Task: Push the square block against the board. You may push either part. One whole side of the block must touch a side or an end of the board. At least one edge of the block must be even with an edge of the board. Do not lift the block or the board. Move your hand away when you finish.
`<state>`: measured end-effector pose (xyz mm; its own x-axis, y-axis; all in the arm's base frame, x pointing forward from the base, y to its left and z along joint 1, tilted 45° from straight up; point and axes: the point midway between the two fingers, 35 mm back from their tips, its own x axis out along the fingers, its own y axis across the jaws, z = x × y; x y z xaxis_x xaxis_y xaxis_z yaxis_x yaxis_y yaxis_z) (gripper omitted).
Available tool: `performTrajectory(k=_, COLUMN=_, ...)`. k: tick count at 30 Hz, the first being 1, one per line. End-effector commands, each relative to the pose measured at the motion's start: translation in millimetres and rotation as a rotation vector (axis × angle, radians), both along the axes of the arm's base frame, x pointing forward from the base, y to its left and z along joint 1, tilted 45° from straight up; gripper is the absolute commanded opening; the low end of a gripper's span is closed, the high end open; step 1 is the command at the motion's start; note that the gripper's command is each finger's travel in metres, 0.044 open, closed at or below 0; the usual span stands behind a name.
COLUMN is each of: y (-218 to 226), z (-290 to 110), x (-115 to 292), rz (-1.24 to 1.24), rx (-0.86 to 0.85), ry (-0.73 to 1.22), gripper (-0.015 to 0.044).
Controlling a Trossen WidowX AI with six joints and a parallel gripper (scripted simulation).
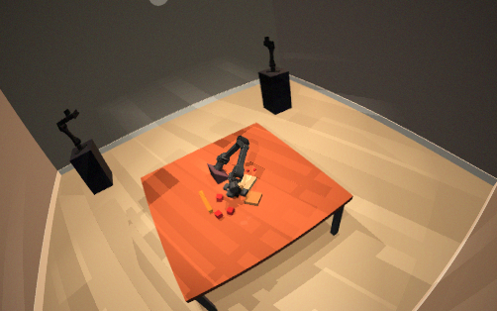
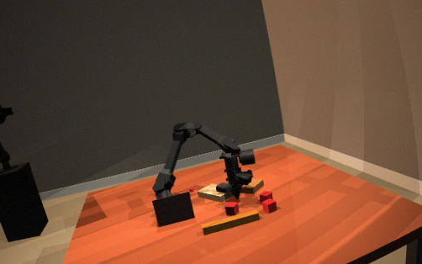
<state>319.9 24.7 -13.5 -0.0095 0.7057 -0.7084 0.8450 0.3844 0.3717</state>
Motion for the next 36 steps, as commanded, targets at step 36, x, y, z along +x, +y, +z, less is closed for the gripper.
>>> performTrajectory(k=36, y=-5, z=85, x=-26, rz=0.516, rx=-0.032, ry=-0.492, gripper=0.0000)
